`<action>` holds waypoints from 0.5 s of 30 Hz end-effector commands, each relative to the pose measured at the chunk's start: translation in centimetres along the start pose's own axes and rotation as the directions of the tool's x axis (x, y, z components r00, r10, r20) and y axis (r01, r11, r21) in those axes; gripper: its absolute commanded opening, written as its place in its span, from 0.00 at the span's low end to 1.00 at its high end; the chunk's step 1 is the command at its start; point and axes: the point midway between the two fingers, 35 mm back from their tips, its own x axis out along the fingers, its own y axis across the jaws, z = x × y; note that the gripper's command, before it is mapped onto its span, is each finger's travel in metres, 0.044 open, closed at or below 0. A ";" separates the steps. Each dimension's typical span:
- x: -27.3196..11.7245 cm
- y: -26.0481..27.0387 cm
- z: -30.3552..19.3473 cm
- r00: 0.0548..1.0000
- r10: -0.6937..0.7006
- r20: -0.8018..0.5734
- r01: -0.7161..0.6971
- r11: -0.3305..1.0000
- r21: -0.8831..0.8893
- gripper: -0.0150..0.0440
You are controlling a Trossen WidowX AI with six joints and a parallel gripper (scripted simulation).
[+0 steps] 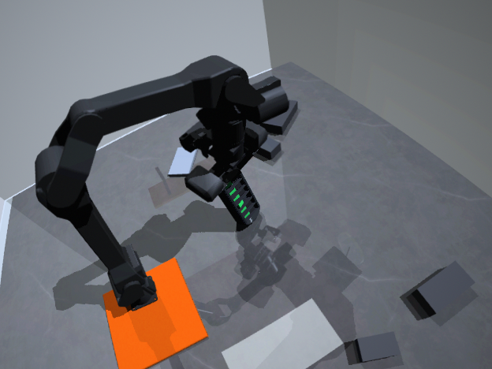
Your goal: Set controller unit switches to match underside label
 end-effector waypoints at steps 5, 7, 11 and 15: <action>-0.3 -0.2 -1.0 0.999 -0.005 -0.032 0.004 1.000 -0.001 0.82; -0.3 -0.2 -1.2 0.999 -0.005 -0.036 0.004 1.000 -0.001 0.82; -0.4 -0.2 -1.4 0.999 -0.005 -0.045 0.004 1.000 -0.001 0.82; -0.5 -0.2 -1.7 0.999 -0.005 -0.053 0.004 1.000 -0.001 0.83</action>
